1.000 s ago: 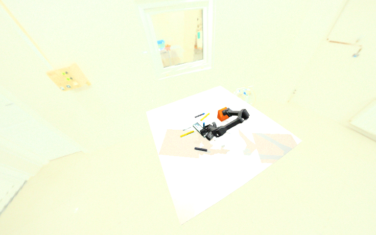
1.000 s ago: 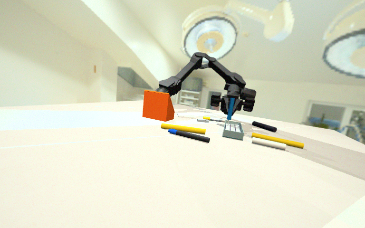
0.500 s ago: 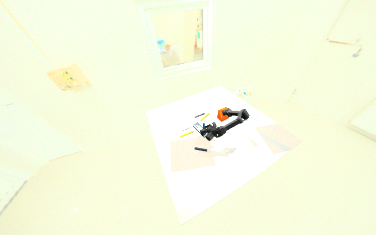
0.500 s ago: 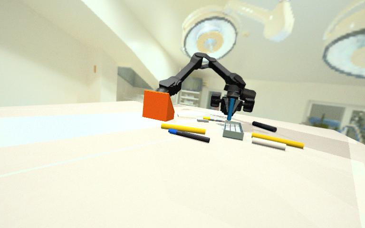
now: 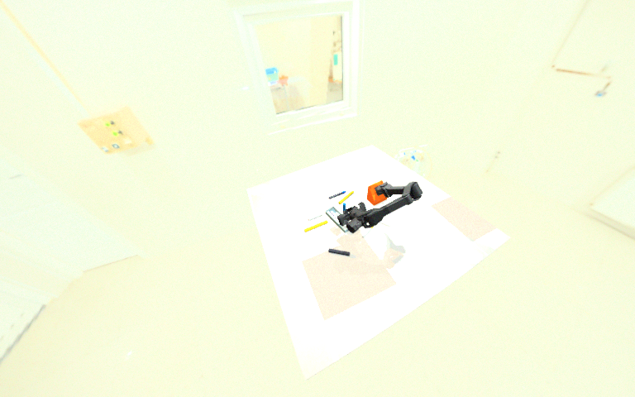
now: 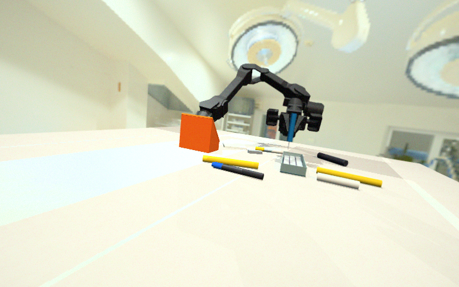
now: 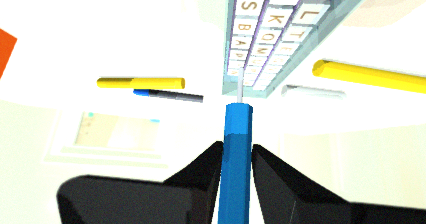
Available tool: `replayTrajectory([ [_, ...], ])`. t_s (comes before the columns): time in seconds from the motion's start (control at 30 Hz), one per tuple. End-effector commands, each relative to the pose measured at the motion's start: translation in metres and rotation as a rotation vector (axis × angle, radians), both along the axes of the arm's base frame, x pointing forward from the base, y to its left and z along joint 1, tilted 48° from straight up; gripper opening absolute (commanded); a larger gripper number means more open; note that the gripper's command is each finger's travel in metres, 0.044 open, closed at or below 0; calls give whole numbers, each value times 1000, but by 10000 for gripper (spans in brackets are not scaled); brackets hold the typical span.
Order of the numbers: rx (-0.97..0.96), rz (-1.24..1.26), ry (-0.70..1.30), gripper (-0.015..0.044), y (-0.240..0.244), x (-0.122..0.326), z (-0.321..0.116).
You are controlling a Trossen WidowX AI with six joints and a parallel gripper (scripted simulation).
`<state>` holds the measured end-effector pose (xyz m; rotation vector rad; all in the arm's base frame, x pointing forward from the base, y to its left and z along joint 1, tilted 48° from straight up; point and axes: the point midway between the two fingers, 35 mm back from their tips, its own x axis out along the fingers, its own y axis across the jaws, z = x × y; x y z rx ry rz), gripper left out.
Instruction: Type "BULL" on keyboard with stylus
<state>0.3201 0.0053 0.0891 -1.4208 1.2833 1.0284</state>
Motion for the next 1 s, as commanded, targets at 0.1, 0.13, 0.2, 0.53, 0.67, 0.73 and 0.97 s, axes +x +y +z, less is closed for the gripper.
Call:
replayTrajectory([
  [0.1,0,0,1,38,1,0,-1],
  [0.13,0,0,1,12,0,0,-1],
  [0.2,-1,0,0,0,-4,3,-4],
  [0.53,-6,2,-4,0,-36,24,-29],
  [0.67,-6,2,-4,0,-28,25,-36],
  [0.73,-6,2,-4,0,-22,25,-41],
  [0.97,-6,2,-4,79,-19,25,-44],
])
